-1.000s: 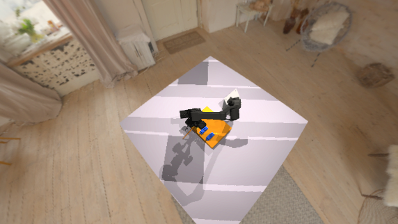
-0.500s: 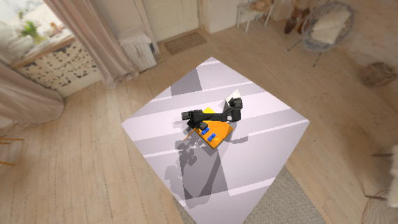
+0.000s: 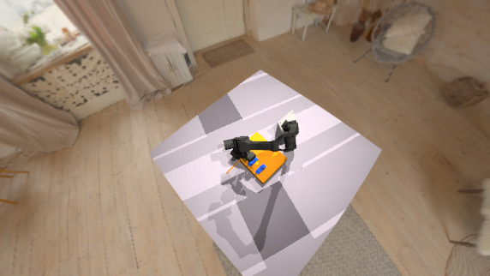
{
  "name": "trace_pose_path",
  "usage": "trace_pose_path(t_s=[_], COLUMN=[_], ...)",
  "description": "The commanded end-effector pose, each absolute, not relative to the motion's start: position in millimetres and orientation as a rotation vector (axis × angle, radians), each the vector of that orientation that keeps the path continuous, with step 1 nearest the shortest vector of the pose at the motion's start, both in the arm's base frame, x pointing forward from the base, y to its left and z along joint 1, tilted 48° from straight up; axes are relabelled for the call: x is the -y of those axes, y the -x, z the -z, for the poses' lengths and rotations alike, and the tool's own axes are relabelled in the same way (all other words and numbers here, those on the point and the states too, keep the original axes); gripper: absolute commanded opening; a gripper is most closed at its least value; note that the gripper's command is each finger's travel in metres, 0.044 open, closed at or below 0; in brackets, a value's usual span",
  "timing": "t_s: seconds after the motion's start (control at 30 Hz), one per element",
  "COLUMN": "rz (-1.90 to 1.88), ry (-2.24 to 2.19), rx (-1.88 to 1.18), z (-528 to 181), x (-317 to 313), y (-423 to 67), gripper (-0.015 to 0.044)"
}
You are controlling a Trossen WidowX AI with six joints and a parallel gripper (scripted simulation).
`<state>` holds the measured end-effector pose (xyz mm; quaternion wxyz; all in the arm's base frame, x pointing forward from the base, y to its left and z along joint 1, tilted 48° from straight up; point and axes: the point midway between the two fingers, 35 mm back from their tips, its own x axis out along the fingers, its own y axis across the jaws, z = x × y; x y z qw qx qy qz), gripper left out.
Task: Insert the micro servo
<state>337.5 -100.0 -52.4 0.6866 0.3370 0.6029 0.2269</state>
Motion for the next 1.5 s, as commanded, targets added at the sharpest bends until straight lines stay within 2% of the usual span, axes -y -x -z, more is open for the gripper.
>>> trace_pose_path(t_s=[0.0,0.7,0.93,1.27,1.37,1.47], rz=[-0.505,-0.505,-0.505,-0.504,-0.494,-0.488], ry=[-0.764,-0.765,-0.765,-0.764,-0.772,-0.765], rx=[-1.347,-1.346,-1.346,-1.347,-1.346,-1.35], z=[54.9,69.9,68.5,44.5,42.6,30.6], x=[97.8,81.5,83.0,107.1,112.1,125.3], y=[-337.8,-341.8,-341.2,-331.3,-317.7,-281.7], gripper=[0.0,0.0,0.0184,0.0187,0.0266,0.0345])
